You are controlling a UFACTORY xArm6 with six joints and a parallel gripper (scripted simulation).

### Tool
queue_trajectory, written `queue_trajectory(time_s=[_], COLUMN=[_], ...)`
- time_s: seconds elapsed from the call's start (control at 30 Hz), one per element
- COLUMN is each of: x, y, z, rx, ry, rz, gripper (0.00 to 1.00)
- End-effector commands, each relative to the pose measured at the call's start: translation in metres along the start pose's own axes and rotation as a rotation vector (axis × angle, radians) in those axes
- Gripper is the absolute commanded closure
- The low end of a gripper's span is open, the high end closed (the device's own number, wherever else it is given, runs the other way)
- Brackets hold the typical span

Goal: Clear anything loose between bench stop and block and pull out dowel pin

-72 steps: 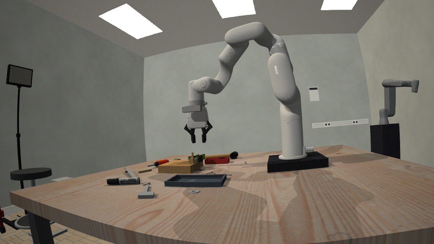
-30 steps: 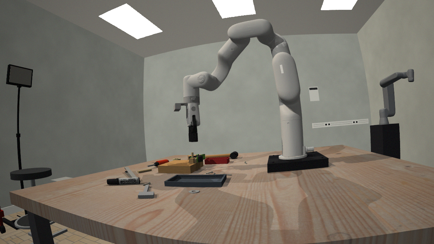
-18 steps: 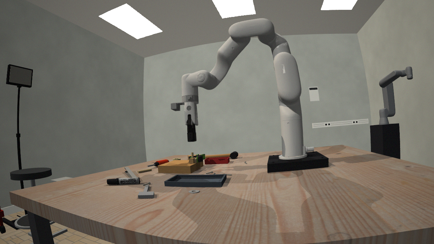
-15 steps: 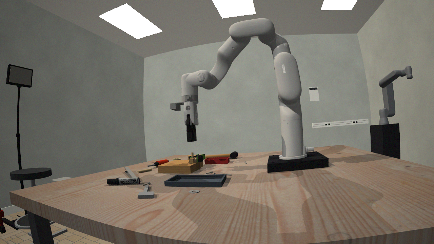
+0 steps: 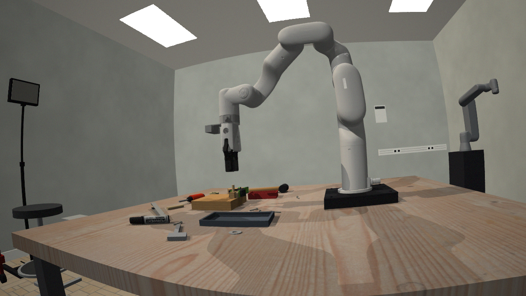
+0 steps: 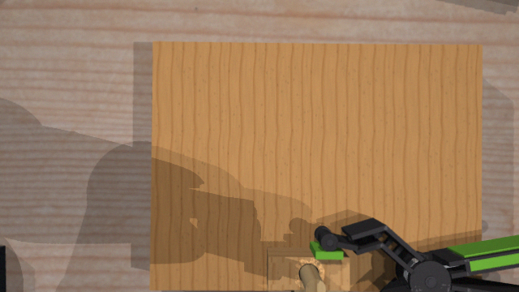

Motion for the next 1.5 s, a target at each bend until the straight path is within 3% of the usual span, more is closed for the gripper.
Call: queue_trajectory(time_s=[0.0, 0.83, 1.47], x=[0.000, 0.000, -0.001], y=[-0.001, -0.001, -0.001], z=[-0.002, -0.001, 0.013], rx=[0.004, 0.004, 0.004], ry=[0.000, 0.001, 0.001], rz=[0.004, 0.006, 0.011], gripper=[0.72, 0.72, 0.72])
Point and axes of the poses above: the point where the finger pads meet when closed, its own z axis out along the fingers, its own x axis across the jaws, y = z × x, the point moved 6 cm from there along -z, back along the fingers, and after that the axes turned 3 degrees about z, right-handed, at the moved point
